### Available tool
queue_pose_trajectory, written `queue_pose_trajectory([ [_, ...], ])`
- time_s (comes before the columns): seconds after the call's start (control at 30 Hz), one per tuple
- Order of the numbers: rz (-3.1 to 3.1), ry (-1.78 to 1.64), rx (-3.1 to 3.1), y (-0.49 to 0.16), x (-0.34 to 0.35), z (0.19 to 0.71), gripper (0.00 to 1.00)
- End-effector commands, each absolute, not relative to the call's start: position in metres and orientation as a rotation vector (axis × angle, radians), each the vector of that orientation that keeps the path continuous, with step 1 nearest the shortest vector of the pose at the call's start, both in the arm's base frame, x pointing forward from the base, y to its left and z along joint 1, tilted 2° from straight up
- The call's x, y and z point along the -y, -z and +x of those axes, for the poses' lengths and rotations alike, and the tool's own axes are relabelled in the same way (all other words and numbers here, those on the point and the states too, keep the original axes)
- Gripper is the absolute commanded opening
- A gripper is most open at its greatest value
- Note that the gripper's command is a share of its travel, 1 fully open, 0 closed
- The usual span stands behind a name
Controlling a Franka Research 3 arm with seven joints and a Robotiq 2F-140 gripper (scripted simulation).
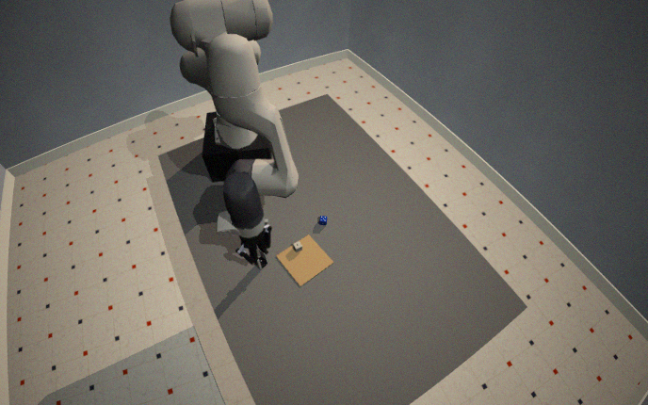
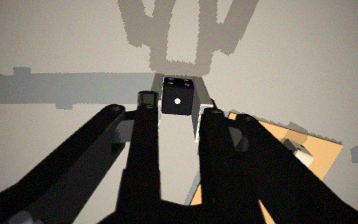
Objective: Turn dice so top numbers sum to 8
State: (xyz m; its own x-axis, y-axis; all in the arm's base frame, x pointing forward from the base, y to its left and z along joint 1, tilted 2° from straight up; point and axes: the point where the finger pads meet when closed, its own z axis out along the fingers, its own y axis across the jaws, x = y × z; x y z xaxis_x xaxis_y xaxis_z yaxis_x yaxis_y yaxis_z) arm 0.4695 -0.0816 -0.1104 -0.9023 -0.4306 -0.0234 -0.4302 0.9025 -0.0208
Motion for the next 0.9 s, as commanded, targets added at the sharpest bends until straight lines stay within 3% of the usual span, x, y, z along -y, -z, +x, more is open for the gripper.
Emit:
queue_pose_trajectory([
  [0.0,-0.693,0.025,-3.033,0.111,0.082,0.471,0.13],
  [0.33,-0.693,0.026,-3.033,0.104,0.081,0.471,0.13],
  [0.87,-0.693,0.025,-3.033,0.017,0.081,0.468,0.13],
])
